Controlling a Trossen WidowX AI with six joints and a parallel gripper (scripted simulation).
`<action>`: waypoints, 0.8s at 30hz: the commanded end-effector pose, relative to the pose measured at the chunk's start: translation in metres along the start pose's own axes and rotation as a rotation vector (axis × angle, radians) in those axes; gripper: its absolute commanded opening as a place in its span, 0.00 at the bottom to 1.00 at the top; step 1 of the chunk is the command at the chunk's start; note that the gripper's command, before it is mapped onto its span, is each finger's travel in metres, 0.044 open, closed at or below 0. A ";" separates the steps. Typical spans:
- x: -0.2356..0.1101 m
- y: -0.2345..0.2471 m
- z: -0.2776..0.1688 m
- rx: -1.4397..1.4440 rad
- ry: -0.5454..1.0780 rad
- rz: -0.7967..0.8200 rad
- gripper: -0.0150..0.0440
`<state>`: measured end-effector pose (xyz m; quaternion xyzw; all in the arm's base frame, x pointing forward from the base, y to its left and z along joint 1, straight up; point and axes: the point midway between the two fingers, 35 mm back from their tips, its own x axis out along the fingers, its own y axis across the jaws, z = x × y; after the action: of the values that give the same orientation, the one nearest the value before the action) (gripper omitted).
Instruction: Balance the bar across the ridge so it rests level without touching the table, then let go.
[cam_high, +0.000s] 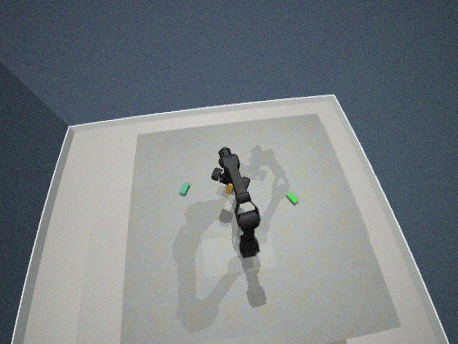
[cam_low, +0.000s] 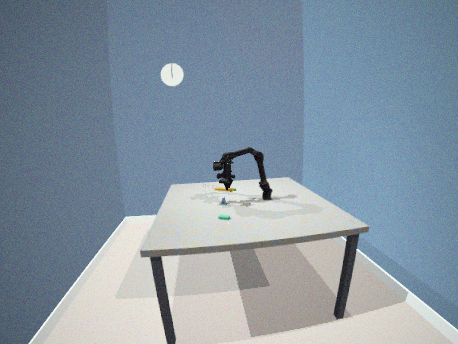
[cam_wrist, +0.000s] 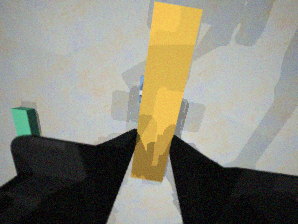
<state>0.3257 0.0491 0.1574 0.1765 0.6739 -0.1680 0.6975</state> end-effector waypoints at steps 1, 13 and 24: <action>0.002 0.012 0.006 -0.055 0.003 0.001 0.25; 0.017 0.014 0.007 -0.056 0.003 0.001 0.25; 0.034 0.012 0.006 -0.056 0.003 0.001 0.25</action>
<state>0.3394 0.0568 0.1308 0.1583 0.6773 -0.1499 0.7026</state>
